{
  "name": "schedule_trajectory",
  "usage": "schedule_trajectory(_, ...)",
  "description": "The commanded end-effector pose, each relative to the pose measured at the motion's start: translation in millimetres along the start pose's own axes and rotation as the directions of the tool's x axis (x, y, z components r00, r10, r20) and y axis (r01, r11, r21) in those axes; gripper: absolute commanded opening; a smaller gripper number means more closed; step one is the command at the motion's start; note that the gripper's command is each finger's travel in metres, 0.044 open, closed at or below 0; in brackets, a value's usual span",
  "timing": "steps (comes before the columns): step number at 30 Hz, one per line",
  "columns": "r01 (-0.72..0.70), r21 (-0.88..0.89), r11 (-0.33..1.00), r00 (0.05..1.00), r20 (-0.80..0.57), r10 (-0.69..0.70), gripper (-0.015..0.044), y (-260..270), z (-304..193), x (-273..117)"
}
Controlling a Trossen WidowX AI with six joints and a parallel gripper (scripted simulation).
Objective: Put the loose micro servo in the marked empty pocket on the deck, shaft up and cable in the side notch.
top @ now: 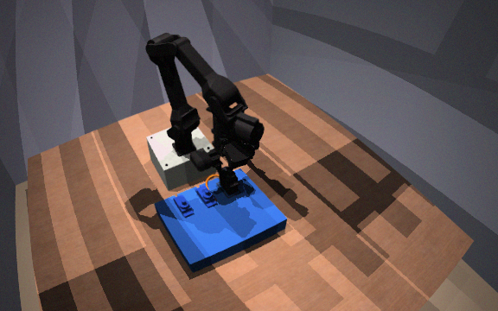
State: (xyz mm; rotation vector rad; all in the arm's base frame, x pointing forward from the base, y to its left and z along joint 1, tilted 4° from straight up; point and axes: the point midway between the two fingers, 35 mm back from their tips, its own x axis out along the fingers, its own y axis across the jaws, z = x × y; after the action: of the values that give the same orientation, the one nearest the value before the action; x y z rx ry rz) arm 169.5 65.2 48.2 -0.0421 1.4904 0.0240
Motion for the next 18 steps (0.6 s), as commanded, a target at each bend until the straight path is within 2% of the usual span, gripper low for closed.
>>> schedule_trajectory(1, 0.004, -0.004, 1.0, 1.0, 0.002, -0.004, 0.0, -1, 0, 4)
schedule_trajectory(18, 0.004, -0.004, 1.0, 1.0, 0.002, -0.004, 0.0, -1, 0, 18)
